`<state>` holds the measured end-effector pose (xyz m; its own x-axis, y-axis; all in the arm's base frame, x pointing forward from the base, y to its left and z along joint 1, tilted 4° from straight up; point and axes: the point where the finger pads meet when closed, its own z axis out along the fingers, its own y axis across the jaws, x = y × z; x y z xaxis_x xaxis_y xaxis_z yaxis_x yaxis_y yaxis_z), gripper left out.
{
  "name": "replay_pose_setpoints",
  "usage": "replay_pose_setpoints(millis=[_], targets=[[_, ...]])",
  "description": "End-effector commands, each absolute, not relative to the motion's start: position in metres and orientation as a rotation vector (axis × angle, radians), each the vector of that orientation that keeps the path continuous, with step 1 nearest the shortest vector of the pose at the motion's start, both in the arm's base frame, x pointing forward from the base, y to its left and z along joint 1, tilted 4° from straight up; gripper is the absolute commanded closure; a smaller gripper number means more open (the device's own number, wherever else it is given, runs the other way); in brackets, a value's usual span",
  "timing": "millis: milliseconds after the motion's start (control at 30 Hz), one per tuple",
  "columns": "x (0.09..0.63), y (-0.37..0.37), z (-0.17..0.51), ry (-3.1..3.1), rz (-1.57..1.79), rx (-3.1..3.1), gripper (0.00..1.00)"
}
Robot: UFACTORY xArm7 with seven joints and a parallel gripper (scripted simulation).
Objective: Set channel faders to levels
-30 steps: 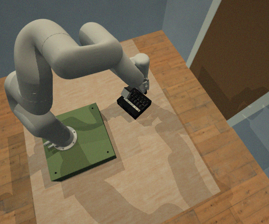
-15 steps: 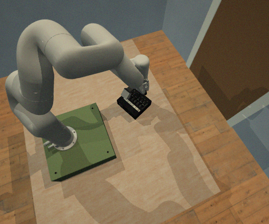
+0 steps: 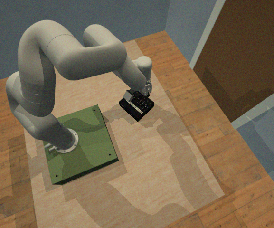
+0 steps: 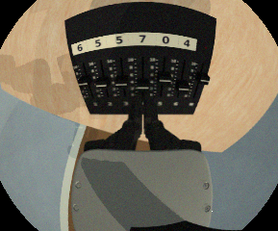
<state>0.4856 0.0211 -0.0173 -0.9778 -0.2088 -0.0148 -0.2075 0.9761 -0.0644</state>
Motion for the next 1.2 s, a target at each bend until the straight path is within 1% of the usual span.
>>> replay_pose_setpoints(millis=[0,1167], targets=[[0.487,0.021,-0.016,3.097,-0.097,-0.326,1.0],[0.477,0.019,-0.016,3.097,-0.097,-0.326,1.0]])
